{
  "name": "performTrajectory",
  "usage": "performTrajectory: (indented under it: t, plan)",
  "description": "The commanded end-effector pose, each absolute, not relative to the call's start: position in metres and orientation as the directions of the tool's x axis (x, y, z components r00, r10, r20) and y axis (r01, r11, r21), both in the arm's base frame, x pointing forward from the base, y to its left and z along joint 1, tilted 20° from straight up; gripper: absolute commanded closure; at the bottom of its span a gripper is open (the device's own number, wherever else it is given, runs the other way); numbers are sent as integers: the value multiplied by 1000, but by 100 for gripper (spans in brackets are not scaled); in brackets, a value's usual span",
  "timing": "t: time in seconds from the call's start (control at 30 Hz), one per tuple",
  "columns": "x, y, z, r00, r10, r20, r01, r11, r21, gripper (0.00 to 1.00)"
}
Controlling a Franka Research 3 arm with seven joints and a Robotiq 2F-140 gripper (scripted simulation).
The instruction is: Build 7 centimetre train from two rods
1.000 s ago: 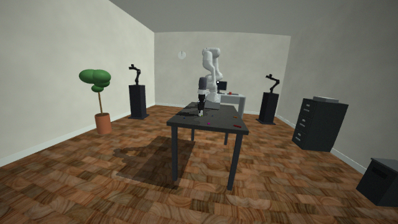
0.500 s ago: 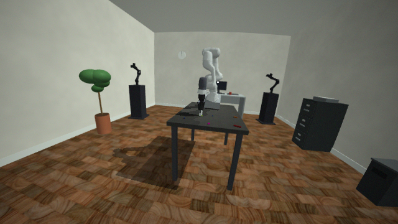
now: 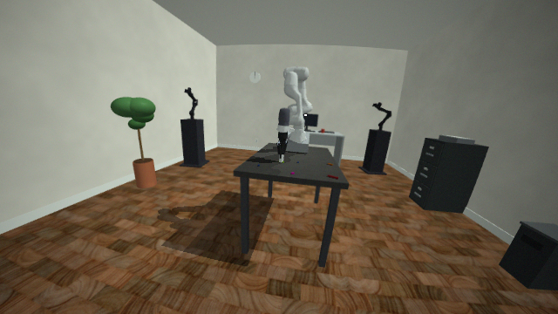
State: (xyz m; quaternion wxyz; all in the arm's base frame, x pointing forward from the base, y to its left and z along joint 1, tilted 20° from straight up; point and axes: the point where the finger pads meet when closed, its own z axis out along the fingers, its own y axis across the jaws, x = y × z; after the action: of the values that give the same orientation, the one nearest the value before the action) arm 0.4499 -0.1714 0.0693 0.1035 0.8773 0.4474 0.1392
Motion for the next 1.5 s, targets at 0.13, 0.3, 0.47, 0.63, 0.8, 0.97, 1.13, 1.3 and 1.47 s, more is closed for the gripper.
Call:
performTrajectory:
  t: [0.13, 0.3, 0.47, 0.63, 0.8, 0.97, 1.13, 1.3, 1.47]
  plan:
    - [452, -172, 70, 558, 816, 151, 757, -575, 311, 88]
    - [451, -172, 71, 558, 816, 151, 757, -575, 311, 88]
    - [450, -172, 76, 558, 816, 151, 757, -575, 311, 88]
    - [443, -171, 93, 558, 816, 151, 757, -575, 311, 88]
    - [436, -170, 115, 558, 816, 151, 757, -575, 311, 88]
    - [424, -167, 147, 558, 816, 151, 757, -575, 311, 88]
    - [418, -167, 163, 558, 816, 151, 757, -575, 311, 88]
    - [417, -166, 164, 558, 816, 151, 757, -575, 311, 88]
    - [417, -166, 164, 558, 816, 151, 757, -575, 311, 88]
